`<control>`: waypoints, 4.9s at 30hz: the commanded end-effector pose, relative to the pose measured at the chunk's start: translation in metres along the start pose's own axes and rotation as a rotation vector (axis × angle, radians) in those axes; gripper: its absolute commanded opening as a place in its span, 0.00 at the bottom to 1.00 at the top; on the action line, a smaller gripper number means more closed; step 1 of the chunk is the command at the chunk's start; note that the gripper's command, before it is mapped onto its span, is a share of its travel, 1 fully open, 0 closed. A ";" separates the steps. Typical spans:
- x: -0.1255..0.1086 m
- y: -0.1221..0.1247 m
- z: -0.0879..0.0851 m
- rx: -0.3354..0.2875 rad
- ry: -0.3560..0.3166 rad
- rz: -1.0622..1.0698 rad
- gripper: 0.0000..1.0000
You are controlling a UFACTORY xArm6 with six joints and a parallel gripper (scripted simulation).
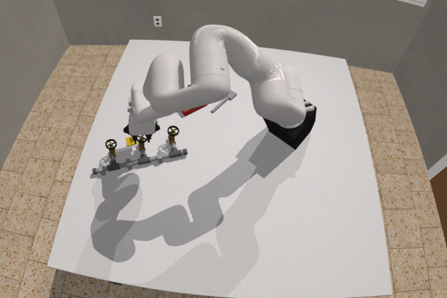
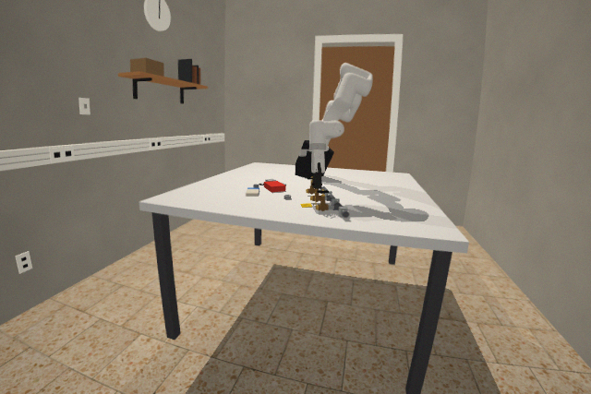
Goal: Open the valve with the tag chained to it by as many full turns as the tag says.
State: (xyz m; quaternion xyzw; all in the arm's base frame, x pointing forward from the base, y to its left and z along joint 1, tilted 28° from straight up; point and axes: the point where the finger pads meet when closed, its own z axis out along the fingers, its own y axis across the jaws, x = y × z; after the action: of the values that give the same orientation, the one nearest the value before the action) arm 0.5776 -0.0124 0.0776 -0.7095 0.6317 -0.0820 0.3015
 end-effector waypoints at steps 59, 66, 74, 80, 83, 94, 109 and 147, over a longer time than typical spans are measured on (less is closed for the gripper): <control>0.000 -0.002 -0.001 0.006 0.017 -2.692 0.00; 0.000 -0.002 -0.001 0.006 0.018 -2.716 0.00; 0.000 -0.002 -0.001 0.006 0.018 -2.717 1.00; 0.000 -0.002 -0.001 0.006 0.018 -2.717 1.00; 0.000 -0.002 -0.001 0.006 0.018 -2.717 1.00; 0.000 -0.002 -0.001 0.006 0.018 -2.716 1.00; 0.000 -0.002 -0.001 0.008 0.016 -2.476 1.00; 0.000 -0.002 -0.001 0.072 0.040 -0.531 1.00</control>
State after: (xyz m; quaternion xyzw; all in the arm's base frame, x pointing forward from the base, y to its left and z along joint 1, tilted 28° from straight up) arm 0.5776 -0.0124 0.0775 -0.8716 0.3316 -0.2416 0.2685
